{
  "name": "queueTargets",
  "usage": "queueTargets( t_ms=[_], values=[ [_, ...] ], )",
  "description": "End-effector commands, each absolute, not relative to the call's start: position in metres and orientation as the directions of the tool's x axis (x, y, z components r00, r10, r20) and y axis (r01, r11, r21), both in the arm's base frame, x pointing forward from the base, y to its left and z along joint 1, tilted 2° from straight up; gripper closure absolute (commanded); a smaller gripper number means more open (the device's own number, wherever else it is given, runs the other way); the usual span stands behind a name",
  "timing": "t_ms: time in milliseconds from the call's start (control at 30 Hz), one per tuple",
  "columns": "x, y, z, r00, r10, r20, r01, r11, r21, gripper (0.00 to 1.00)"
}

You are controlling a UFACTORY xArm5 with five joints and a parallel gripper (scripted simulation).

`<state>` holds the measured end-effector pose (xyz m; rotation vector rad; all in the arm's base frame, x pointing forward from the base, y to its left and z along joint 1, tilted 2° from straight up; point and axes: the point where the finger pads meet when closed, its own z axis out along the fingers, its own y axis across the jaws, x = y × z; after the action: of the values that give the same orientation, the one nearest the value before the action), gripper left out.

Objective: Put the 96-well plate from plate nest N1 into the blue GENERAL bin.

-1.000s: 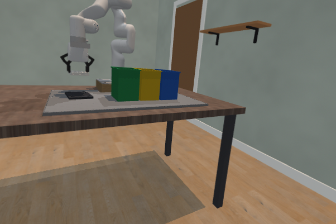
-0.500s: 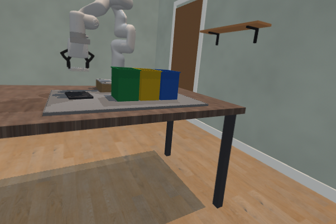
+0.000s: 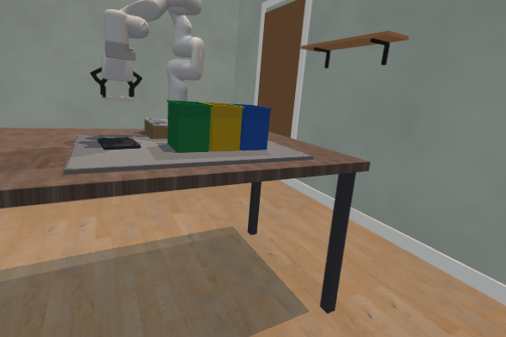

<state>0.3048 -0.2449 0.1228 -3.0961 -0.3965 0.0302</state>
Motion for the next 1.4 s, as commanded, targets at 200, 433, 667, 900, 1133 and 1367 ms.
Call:
queueTargets(
  t_ms=[200, 433, 667, 900, 1133, 1367],
  values=[
    [0.306, -0.246, 0.141, 0.968, 0.252, -0.014, 0.252, -0.968, -0.019, 1.00],
    [0.306, -0.246, 0.149, 0.968, 0.252, -0.014, 0.252, -0.968, -0.019, 1.00],
    [0.306, -0.247, 0.161, 0.968, 0.252, -0.014, 0.252, -0.968, -0.019, 1.00],
    [0.306, -0.247, 0.169, 0.968, 0.252, -0.014, 0.252, -0.968, -0.019, 1.00],
    [0.307, -0.247, 0.181, 0.968, 0.252, -0.014, 0.252, -0.968, -0.019, 1.00],
    [0.307, -0.247, 0.185, 0.968, 0.252, -0.014, 0.252, -0.968, -0.019, 1.00]
  ],
)
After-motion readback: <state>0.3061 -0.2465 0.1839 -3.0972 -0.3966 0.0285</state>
